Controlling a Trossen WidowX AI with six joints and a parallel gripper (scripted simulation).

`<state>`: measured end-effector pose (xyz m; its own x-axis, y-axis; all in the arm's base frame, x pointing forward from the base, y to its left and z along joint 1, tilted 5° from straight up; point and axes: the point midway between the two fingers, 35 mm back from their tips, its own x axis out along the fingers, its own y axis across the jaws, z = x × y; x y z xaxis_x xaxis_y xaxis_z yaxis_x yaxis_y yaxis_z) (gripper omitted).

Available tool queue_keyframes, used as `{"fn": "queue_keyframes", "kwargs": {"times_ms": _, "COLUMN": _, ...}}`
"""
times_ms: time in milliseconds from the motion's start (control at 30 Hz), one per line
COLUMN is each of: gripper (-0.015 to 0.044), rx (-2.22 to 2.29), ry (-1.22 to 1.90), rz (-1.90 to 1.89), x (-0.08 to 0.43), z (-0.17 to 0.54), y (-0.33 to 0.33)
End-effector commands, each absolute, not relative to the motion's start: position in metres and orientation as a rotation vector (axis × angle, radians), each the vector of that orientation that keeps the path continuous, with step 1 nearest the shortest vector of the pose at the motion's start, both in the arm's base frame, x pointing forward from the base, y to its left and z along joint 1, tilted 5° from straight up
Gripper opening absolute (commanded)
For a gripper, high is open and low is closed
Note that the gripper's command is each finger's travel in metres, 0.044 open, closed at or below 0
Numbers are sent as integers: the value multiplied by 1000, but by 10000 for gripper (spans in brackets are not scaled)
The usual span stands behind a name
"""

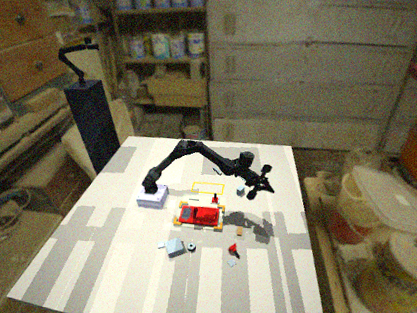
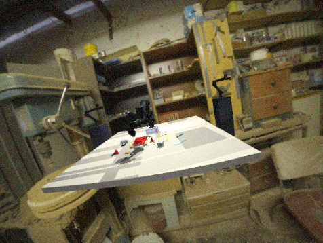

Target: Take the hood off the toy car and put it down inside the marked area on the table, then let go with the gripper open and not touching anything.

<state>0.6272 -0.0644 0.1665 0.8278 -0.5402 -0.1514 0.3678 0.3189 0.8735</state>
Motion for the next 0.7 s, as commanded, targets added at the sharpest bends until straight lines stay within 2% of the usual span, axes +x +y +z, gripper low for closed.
{"fn": "queue_keyframes", "kwargs": {"times_ms": 0, "gripper": 26, "rx": 1084, "ry": -170, "rz": -604, "x": 627, "z": 166, "y": -65}}
{"fn": "queue_keyframes", "kwargs": {"times_ms": 233, "gripper": 210, "rx": 716, "ry": 250, "rz": -656, "x": 596, "z": 128, "y": -89}}
{"fn": "queue_keyframes", "kwargs": {"times_ms": 500, "gripper": 420, "rx": 340, "ry": 785, "rz": -555, "x": 526, "z": 86, "y": -109}}
{"fn": "queue_keyframes", "kwargs": {"times_ms": 533, "gripper": 440, "rx": 302, "ry": 849, "rz": -529, "x": 515, "z": 82, "y": -110}}
{"fn": "queue_keyframes", "kwargs": {"times_ms": 667, "gripper": 440, "rx": 175, "ry": 1089, "rz": -401, "x": 468, "z": 70, "y": -112}}
